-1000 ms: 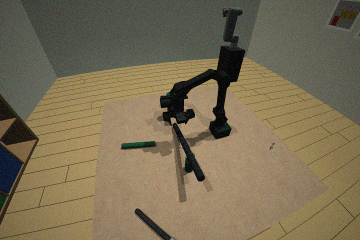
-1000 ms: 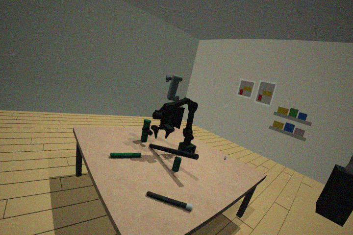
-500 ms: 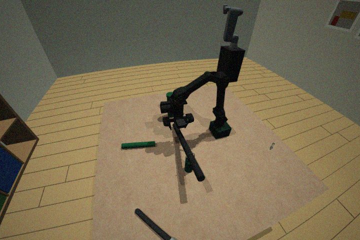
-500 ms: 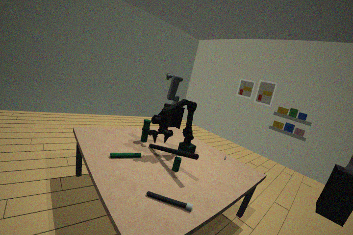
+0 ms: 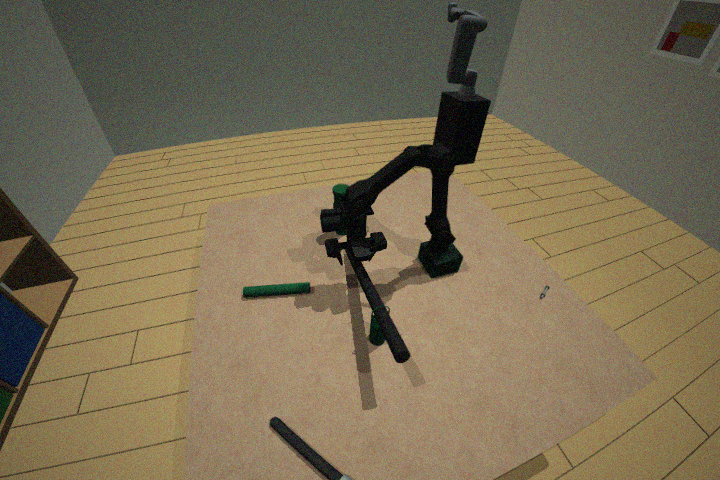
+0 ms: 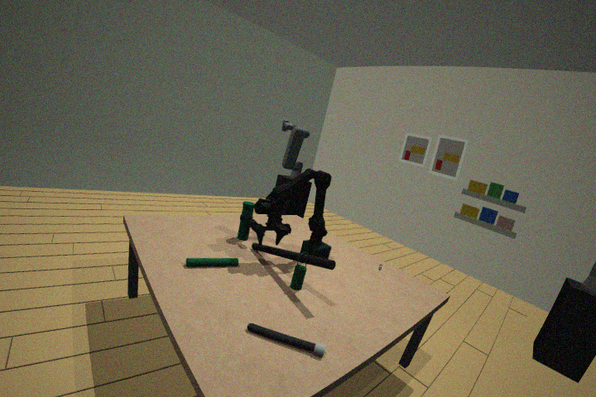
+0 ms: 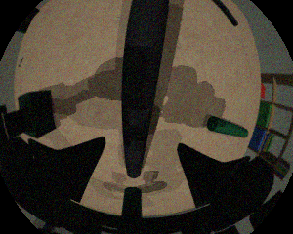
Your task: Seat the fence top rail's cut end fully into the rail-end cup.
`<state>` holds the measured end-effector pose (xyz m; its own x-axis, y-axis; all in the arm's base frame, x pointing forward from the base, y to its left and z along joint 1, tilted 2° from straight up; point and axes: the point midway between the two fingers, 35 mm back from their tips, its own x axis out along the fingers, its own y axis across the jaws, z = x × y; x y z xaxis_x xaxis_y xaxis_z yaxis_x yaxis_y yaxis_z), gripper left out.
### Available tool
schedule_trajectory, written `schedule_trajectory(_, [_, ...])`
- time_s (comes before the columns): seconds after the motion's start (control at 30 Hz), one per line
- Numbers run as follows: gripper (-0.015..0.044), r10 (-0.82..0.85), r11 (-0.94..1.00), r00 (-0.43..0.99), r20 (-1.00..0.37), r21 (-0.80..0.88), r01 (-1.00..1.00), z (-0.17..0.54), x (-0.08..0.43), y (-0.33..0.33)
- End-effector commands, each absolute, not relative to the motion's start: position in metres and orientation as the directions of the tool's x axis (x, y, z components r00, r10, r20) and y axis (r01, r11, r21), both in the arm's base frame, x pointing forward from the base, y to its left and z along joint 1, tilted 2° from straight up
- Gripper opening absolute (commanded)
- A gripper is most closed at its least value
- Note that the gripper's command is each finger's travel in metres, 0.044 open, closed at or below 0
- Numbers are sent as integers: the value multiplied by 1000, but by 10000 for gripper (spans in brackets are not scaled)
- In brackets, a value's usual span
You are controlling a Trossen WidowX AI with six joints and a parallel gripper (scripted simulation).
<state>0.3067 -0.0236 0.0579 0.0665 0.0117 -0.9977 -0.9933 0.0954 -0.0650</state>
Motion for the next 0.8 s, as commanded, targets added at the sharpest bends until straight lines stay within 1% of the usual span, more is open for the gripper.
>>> schedule_trajectory(0.0, [440,10,93,57,-998,-56,-994,49,306,-24])
schedule_trajectory(0.77, [440,10,93,56,-998,-55,-994,12,307,-23])
